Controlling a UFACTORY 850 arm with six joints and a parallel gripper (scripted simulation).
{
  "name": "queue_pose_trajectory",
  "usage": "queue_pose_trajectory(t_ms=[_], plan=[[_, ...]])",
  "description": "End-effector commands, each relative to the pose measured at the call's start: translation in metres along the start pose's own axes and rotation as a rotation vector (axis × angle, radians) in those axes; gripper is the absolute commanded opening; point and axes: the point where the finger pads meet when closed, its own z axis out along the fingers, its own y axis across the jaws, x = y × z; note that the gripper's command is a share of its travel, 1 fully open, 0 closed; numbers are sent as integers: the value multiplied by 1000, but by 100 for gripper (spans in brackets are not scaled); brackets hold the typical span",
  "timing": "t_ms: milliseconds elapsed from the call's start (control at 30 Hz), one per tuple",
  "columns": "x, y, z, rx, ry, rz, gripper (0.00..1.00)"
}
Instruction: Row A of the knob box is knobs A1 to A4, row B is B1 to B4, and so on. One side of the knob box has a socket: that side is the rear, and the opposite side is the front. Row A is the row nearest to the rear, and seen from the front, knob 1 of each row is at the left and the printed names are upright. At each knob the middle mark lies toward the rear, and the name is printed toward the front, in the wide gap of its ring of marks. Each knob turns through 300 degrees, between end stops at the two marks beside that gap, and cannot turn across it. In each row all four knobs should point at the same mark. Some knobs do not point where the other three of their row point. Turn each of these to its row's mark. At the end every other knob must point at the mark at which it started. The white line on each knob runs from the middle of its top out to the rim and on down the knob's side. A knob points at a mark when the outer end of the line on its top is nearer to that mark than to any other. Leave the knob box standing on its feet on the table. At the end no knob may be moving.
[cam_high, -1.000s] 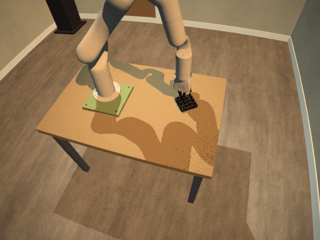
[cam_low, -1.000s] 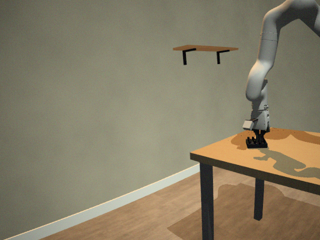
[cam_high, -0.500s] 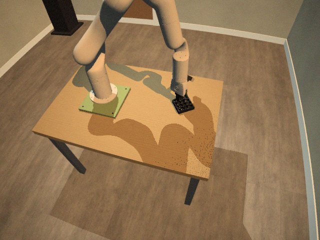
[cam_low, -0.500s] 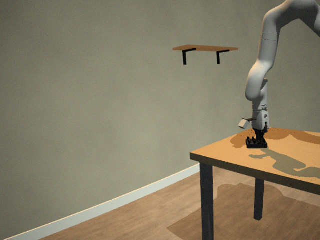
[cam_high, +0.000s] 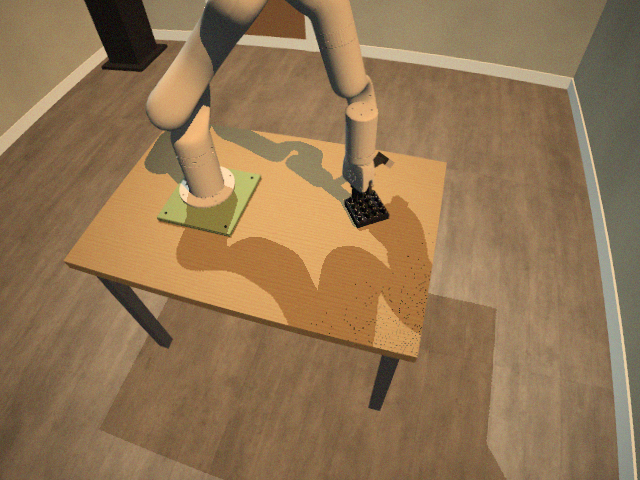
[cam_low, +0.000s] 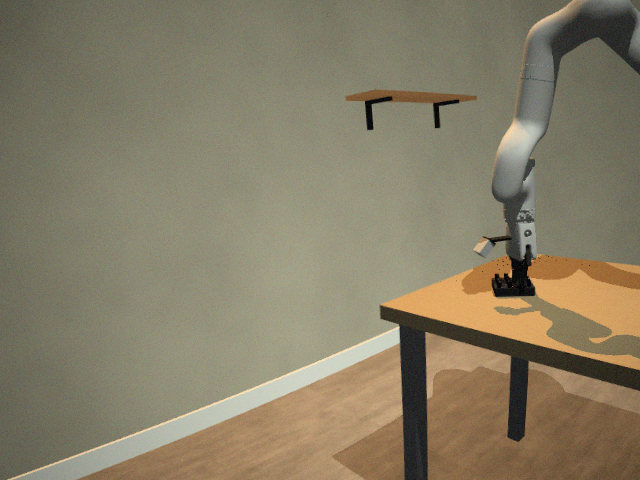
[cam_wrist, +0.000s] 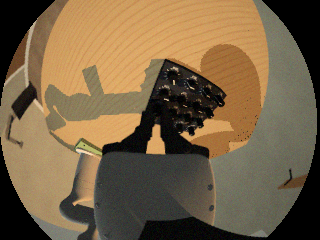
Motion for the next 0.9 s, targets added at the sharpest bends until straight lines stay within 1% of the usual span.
queue_pose_trajectory(t_ms=[0, 700, 733, 867], plan=[[1, 1, -1, -9, -8, 26, 8], [1, 1, -1, -9, -8, 48, 8], [1, 1, -1, -9, -8, 48, 19], [1, 1, -1, -9, -8, 48, 19]])
